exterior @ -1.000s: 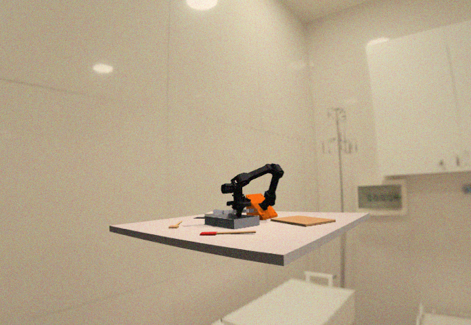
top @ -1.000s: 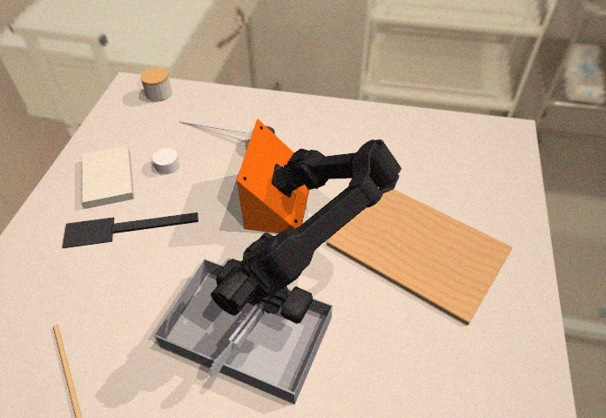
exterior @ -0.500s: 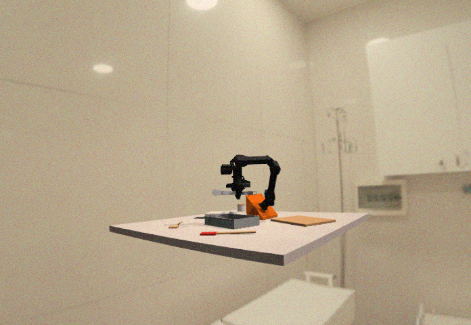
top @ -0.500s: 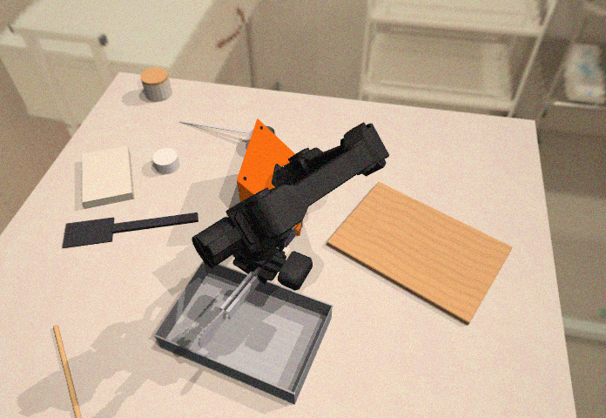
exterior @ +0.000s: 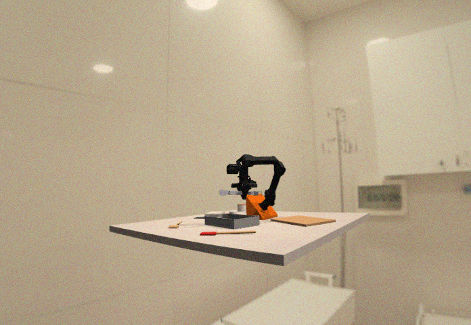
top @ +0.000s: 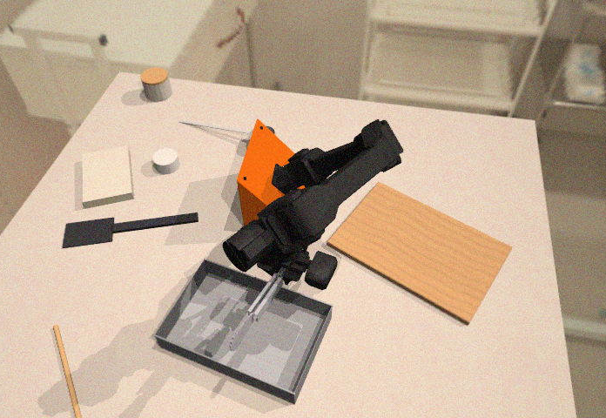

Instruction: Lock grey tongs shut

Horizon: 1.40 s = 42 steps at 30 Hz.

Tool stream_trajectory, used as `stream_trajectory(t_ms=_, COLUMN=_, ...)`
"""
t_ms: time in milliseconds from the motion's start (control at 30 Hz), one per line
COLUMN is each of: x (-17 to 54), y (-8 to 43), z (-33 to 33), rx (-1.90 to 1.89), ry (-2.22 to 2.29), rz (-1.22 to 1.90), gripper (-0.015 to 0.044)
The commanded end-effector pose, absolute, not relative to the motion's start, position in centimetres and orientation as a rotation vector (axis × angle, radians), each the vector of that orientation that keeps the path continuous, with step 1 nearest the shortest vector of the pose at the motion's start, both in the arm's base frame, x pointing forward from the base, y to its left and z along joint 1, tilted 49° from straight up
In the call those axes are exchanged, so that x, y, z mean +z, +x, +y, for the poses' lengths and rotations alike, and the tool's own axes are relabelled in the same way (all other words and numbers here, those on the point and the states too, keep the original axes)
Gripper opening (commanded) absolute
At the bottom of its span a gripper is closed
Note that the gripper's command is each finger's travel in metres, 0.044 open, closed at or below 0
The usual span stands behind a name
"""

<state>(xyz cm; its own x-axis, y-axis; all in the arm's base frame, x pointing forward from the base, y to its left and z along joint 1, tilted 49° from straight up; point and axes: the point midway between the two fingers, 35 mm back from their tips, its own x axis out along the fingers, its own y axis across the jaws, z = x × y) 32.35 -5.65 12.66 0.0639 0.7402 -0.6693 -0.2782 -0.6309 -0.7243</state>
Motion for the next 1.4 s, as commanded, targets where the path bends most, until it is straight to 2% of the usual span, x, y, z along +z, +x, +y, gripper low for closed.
stream_trajectory(t_ms=0, x=14.5, y=32.0, z=-4.5, rx=1.658, ry=-1.61, rz=-0.489, gripper=-0.015)
stream_trajectory(t_ms=1067, x=24.0, y=25.8, z=4.8, rx=1.579, ry=-1.797, rz=-0.681, gripper=-0.015)
stream_trajectory(t_ms=1367, x=24.5, y=25.3, z=5.4, rx=1.541, ry=-2.019, rz=-0.956, gripper=-0.015)
